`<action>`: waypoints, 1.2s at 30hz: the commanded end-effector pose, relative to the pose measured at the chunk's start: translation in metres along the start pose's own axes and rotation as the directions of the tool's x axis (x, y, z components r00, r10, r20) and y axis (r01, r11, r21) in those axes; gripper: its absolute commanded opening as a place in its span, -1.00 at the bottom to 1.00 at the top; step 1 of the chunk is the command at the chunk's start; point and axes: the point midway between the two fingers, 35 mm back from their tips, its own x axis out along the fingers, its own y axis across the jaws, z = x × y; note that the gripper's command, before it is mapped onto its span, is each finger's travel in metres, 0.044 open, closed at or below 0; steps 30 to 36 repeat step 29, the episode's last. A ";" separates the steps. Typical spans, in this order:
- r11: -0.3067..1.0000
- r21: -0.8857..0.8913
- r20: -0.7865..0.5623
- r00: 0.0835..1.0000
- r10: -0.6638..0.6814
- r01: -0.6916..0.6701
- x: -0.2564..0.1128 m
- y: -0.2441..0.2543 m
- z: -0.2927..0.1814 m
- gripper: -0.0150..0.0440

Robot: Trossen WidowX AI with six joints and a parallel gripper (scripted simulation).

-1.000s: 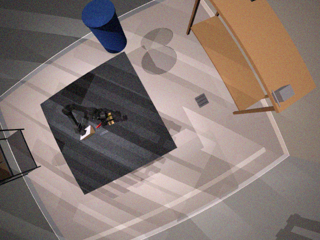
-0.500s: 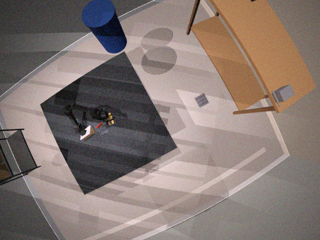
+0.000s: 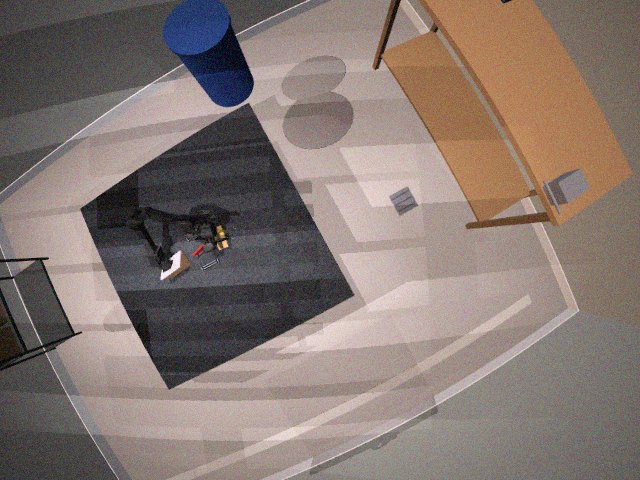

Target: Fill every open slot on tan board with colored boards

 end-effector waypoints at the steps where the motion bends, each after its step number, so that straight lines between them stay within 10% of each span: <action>1: 1.000 -0.001 0.000 1.000 0.000 0.000 0.000 0.000 0.000 0.06; 14: 1.000 0.006 0.002 1.000 0.000 0.000 -0.082 -0.001 0.000 0.06; 36: 1.000 0.006 0.002 1.000 0.000 0.000 -0.082 -0.002 0.002 0.06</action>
